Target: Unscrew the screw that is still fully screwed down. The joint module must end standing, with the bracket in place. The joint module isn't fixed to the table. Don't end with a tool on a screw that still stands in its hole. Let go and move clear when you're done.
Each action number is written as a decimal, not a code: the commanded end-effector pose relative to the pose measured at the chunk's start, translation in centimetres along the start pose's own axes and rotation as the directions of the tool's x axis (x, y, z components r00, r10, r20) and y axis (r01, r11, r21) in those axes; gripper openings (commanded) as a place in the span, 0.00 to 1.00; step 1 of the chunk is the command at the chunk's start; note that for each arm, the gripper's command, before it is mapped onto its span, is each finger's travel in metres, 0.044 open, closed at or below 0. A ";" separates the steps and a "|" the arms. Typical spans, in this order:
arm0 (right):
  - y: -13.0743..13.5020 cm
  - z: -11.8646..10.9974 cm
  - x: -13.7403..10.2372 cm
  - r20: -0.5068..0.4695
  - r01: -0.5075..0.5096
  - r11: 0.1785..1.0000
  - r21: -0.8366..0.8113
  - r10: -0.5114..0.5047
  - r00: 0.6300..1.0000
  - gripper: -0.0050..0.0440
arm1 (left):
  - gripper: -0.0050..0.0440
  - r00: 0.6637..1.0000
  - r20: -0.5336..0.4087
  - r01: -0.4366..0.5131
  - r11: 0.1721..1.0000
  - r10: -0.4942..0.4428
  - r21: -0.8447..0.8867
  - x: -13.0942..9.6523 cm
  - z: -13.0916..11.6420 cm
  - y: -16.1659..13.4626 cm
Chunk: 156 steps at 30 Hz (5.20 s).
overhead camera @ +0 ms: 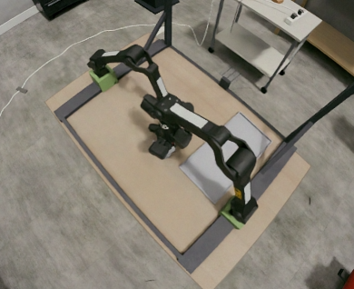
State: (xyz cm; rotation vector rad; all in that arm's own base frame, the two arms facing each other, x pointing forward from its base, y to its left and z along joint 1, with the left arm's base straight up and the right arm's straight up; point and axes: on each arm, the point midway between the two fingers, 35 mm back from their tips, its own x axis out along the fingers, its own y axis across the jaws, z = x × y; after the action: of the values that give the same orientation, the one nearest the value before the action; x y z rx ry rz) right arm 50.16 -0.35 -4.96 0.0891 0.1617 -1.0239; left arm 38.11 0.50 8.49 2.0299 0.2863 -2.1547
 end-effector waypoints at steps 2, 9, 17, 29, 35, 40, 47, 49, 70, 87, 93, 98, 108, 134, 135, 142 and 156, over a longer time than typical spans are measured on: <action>0.6 1.5 0.1 0.011 -0.003 0.999 0.036 0.003 1.000 0.60 | 0.37 0.999 -0.032 -0.006 1.000 0.007 0.005 -1.1 -0.1 0.1; 0.6 1.5 0.1 0.011 -0.003 0.999 0.036 0.003 1.000 0.60 | 0.37 0.998 -0.056 -0.017 1.000 0.018 0.009 -1.3 0.2 0.0; 0.6 1.5 0.1 0.011 -0.003 0.999 0.036 0.003 1.000 0.60 | 0.37 0.997 -0.073 -0.028 1.000 0.028 0.007 -1.2 0.4 -0.1; 0.6 1.5 0.1 0.011 -0.003 0.999 0.036 0.003 1.000 0.60 | 0.37 0.996 -0.081 -0.034 0.999 0.035 0.008 -1.2 0.5 -0.2; 0.6 1.5 0.1 0.011 -0.003 0.999 0.036 0.003 1.000 0.60 | 0.37 0.996 -0.079 -0.031 0.999 0.032 0.007 -1.0 0.3 -0.1; 0.6 1.5 0.1 0.011 -0.003 0.999 0.036 0.003 1.000 0.60 | 0.37 0.997 -0.074 -0.033 0.999 0.034 0.008 -0.8 0.5 -0.2; 0.6 1.5 0.1 0.011 -0.003 0.999 0.036 0.003 1.000 0.60 | 0.37 0.997 -0.068 -0.032 0.999 0.032 0.008 -0.4 0.5 -0.2; 0.6 1.5 0.1 0.011 -0.003 0.999 0.036 0.003 1.000 0.60 | 0.37 0.997 -0.067 -0.031 0.999 0.032 0.008 -0.3 0.5 -0.2; 0.6 1.5 0.1 0.011 -0.003 0.999 0.036 0.003 1.000 0.60 | 0.37 0.997 -0.067 -0.031 0.999 0.032 0.008 -0.3 0.5 -0.2; 0.6 1.5 0.1 0.011 -0.003 0.999 0.036 0.003 1.000 0.60 | 0.37 0.997 -0.070 -0.064 0.865 0.034 -0.498 -0.3 0.5 -0.2; 0.6 1.5 0.1 0.011 -0.003 0.999 0.036 0.003 1.000 0.60 | 0.37 0.997 -0.072 -0.075 0.744 0.036 -0.664 -0.4 0.5 -0.2; 0.6 1.5 0.1 0.011 -0.003 0.999 0.036 0.003 1.000 0.60 | 0.37 0.997 -0.074 -0.081 0.592 0.037 -0.802 -0.4 0.5 -0.2; 0.6 1.5 0.1 0.011 -0.003 0.999 0.036 0.003 1.000 0.60 | 0.37 0.997 -0.074 -0.082 0.415 0.036 -0.906 -0.4 0.5 -0.2; 0.6 1.5 0.1 0.011 -0.003 0.999 0.036 0.003 1.000 0.60 | 0.37 0.996 -0.081 -0.058 -0.424 0.035 -0.904 -0.5 0.5 -0.2; 0.6 1.5 0.1 0.011 -0.003 0.999 0.036 0.003 1.000 0.60 | 0.37 0.996 -0.080 -0.058 -0.424 0.035 -0.904 -0.4 0.5 -0.2; 0.6 1.5 0.1 0.011 -0.003 0.999 0.036 0.003 1.000 0.60 | 0.37 0.996 -0.080 -0.050 -0.533 0.034 -0.845 -0.4 0.5 -0.2; 0.6 1.5 0.1 0.011 -0.003 0.999 0.036 0.003 1.000 0.60 | 0.37 0.996 -0.082 -0.025 -0.803 0.030 -0.595 -0.4 0.5 -0.2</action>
State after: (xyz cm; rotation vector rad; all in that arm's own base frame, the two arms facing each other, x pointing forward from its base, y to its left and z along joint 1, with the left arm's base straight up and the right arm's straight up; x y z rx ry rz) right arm 50.16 -0.35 -4.96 0.0891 0.1616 -1.0239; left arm 37.73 0.42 8.52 0.3258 1.5349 -0.3290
